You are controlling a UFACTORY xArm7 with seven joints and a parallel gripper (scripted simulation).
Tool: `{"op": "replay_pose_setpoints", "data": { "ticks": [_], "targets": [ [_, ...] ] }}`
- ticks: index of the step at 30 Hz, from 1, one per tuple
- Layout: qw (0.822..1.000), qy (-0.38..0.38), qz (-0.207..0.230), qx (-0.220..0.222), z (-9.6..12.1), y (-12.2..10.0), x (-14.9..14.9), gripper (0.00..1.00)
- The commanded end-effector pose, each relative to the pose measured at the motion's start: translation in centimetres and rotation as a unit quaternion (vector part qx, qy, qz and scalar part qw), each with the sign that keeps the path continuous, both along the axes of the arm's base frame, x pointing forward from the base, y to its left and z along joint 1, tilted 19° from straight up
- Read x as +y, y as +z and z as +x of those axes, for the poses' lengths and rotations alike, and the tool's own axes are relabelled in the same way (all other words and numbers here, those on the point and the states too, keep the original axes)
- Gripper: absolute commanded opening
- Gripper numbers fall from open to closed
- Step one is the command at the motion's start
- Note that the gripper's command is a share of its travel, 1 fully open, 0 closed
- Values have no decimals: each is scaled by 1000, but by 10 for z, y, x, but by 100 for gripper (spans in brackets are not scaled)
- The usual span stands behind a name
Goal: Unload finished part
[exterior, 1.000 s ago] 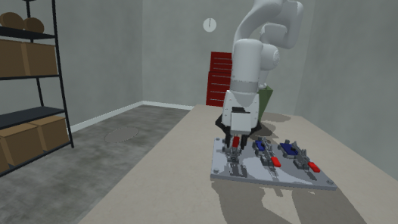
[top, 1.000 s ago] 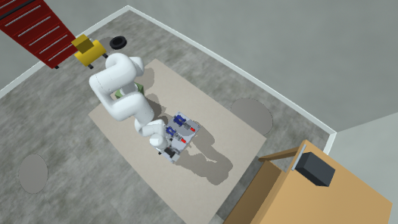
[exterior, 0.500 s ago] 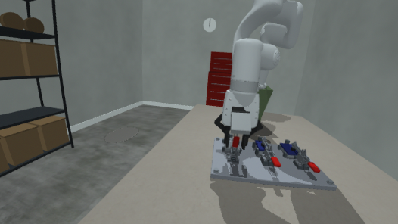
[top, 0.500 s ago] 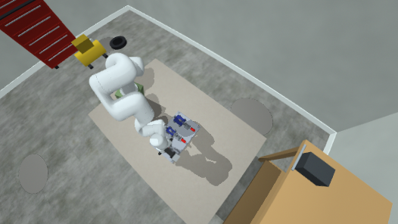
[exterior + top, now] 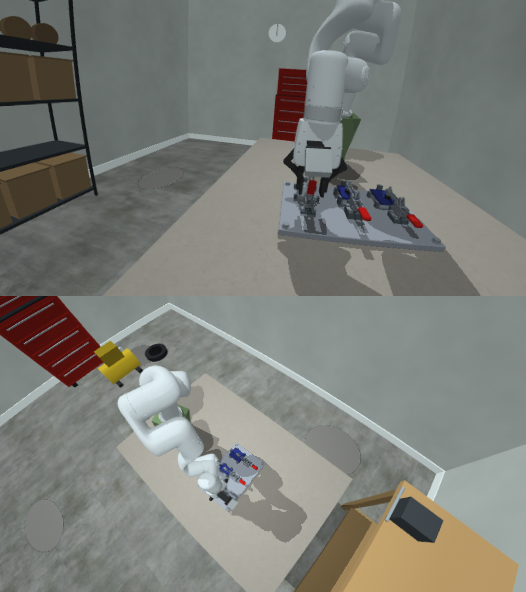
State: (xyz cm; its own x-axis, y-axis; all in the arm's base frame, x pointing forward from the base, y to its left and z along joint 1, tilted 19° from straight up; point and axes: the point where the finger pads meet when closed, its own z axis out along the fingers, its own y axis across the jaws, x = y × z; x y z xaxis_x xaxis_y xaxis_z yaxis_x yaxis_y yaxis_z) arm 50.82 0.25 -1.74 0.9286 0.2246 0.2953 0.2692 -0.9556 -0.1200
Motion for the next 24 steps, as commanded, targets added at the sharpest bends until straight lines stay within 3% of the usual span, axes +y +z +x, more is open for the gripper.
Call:
{"op": "replay_pose_setpoints", "data": {
  "ticks": [1, 17, 24],
  "targets": [
    [1000, -1, -1, -2, 0, 5, -1, 47],
    [1000, -1, -1, -2, -10, 42, -9, 47],
    [1000, -1, -1, -2, -11, 48, -10, 47]
  ]
}}
